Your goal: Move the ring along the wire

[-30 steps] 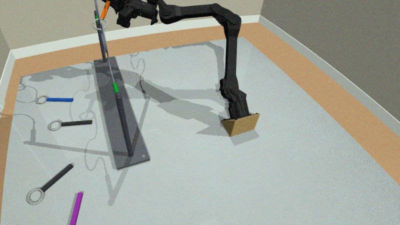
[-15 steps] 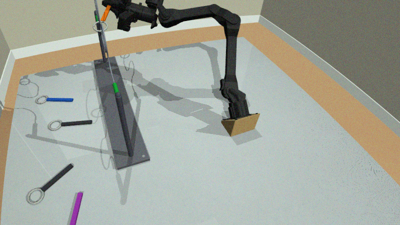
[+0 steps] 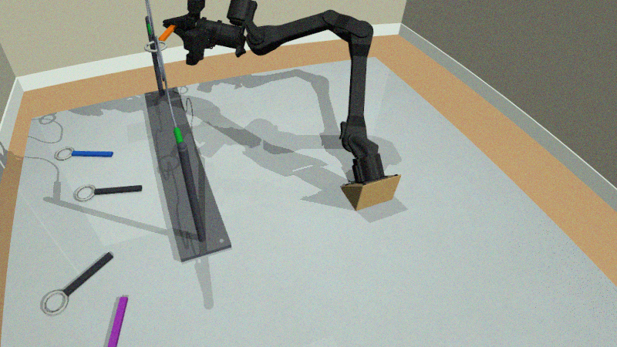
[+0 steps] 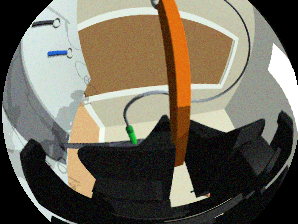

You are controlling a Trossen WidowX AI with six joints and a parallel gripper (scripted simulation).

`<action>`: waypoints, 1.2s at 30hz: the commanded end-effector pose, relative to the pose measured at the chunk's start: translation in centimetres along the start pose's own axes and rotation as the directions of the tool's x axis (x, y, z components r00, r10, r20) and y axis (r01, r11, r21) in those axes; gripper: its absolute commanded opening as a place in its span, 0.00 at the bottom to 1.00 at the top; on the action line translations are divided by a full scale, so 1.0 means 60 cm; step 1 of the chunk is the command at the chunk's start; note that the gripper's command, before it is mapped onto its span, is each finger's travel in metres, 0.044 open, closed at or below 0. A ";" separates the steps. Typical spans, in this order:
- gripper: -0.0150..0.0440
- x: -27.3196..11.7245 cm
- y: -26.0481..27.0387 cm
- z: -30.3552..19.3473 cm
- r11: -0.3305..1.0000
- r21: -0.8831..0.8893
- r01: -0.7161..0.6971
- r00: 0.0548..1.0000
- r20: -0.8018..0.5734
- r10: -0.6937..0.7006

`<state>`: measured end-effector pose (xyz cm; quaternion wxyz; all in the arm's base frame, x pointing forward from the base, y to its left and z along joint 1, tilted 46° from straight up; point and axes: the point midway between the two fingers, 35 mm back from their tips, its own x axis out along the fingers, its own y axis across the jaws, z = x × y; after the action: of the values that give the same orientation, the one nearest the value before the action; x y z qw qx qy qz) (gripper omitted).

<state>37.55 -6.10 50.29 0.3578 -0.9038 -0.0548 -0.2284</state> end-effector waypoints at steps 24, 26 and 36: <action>0.00 -0.047 0.148 0.047 0.776 0.560 -0.290 0.941 0.019 0.338; 0.00 -0.052 0.156 0.054 0.744 0.595 -0.305 0.933 0.029 0.360; 0.00 -0.079 0.192 0.094 0.558 0.744 -0.367 0.884 0.091 0.459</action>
<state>38.52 -10.62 38.74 0.7117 -0.6810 0.0766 -0.1546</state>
